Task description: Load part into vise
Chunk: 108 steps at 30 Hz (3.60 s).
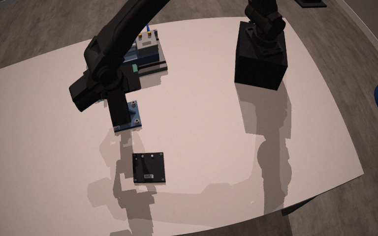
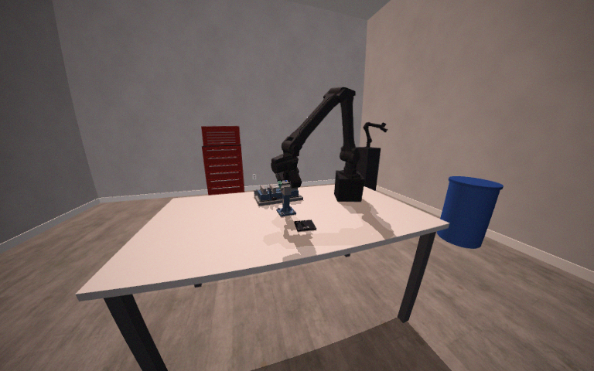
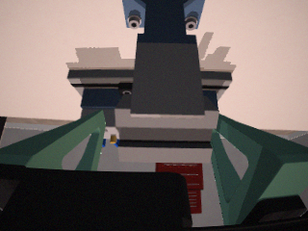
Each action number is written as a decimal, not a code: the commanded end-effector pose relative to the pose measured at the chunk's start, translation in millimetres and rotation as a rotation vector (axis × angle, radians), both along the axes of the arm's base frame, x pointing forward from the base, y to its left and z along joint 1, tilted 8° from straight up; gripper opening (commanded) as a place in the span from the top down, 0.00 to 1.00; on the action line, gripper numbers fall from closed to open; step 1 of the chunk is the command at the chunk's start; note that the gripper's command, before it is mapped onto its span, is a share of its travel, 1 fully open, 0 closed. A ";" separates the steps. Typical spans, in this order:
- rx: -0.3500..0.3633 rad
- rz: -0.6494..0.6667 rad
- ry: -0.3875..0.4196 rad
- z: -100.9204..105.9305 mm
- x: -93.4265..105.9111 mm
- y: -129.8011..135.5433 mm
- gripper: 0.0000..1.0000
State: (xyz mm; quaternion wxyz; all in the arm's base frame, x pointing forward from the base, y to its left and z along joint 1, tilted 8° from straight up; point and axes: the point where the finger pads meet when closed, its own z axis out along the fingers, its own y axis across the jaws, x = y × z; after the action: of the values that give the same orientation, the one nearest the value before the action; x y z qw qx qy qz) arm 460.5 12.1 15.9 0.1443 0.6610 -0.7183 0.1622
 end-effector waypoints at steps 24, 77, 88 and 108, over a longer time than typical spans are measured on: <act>-0.136 -0.014 -0.032 11.3 21.9 11.0 0.19; -0.212 -0.018 -0.039 15.2 23.3 11.7 0.19; -0.212 -0.018 -0.039 15.2 23.3 11.7 0.19; -0.212 -0.018 -0.039 15.2 23.3 11.7 0.19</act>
State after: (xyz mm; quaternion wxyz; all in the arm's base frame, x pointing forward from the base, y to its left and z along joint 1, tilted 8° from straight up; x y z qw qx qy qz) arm 461.7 12.1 17.7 0.2208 0.6350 -0.7020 0.2351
